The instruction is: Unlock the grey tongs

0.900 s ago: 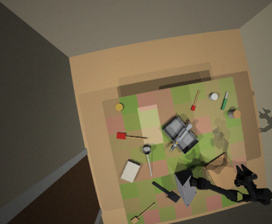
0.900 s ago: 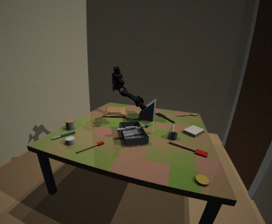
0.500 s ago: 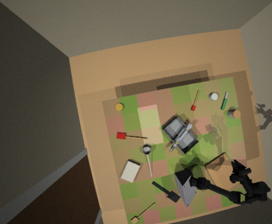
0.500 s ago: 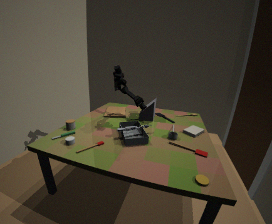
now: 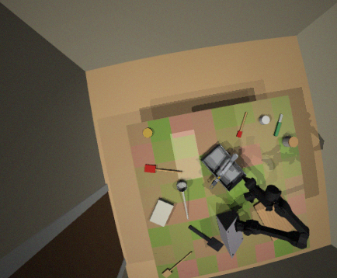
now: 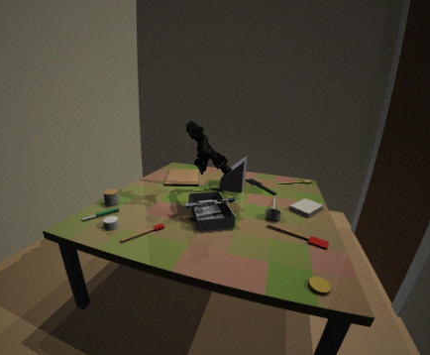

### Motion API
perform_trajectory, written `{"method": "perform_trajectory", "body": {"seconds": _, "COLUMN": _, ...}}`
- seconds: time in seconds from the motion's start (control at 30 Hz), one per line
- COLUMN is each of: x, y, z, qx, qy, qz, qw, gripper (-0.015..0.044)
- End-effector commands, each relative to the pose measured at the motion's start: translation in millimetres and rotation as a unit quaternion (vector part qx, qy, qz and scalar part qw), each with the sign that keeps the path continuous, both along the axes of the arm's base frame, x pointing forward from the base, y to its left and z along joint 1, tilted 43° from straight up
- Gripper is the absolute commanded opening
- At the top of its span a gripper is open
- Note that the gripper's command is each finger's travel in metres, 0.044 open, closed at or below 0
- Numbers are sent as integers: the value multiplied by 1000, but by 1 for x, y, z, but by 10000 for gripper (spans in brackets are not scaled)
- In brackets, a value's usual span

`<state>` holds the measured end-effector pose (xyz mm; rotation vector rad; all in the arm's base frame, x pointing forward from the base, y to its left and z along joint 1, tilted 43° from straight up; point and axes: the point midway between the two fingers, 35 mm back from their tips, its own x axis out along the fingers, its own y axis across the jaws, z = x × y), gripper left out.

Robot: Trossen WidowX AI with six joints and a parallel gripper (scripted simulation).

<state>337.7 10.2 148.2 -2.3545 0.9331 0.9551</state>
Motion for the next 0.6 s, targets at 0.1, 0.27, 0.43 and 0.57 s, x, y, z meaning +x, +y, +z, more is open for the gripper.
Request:
{"method": "perform_trajectory", "body": {"seconds": 0.1, "x": 9, "y": -21, "z": -112, "qx": 15, "qy": 94, "qz": 19, "qw": 995, "gripper": 260}}
{"method": "perform_trajectory", "body": {"seconds": 0.27, "x": 8, "y": -24, "z": -123, "qx": 17, "qy": 102, "qz": 22, "qw": 994, "gripper": 260}}
{"method": "perform_trajectory", "body": {"seconds": 0.43, "x": 6, "y": -16, "z": -130, "qx": 18, "qy": 102, "qz": 22, "qw": 994, "gripper": 260}}
{"method": "perform_trajectory", "body": {"seconds": 0.57, "x": 6, "y": -16, "z": -130, "qx": 18, "qy": 102, "qz": 22, "qw": 994, "gripper": 260}}
